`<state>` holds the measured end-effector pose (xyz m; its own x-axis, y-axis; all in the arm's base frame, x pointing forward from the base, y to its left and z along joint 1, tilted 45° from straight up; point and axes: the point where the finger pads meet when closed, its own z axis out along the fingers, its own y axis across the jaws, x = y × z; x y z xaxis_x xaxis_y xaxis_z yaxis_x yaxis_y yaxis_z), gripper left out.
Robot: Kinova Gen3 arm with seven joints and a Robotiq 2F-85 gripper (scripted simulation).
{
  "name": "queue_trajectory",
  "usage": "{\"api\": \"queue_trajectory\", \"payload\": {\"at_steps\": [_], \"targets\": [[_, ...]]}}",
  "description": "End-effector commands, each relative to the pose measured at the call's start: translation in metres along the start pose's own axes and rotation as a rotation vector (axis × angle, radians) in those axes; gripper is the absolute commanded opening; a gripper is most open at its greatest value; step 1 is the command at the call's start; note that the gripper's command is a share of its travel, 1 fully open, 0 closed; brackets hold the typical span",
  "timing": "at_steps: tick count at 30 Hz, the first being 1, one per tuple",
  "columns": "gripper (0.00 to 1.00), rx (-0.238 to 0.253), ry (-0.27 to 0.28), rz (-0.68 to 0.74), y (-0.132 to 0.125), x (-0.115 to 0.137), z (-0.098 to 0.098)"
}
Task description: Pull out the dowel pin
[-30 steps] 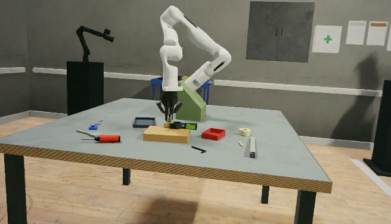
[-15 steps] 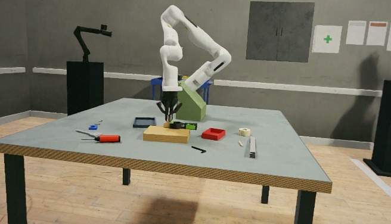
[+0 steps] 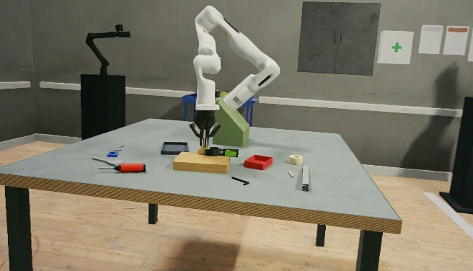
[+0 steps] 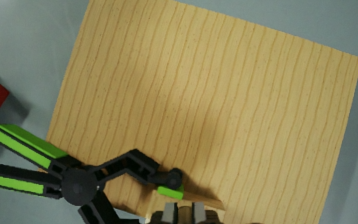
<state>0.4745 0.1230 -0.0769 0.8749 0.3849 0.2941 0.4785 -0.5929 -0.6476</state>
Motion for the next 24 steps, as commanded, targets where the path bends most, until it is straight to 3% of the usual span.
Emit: {"api": "queue_trajectory", "payload": {"at_steps": [1,24], "targets": [[0.10,-0.002,0.003,0.023,0.0007,0.0009,-0.0017],[0.10,-0.002,0.003,0.138,0.0007,0.0009,-0.0019]]}}
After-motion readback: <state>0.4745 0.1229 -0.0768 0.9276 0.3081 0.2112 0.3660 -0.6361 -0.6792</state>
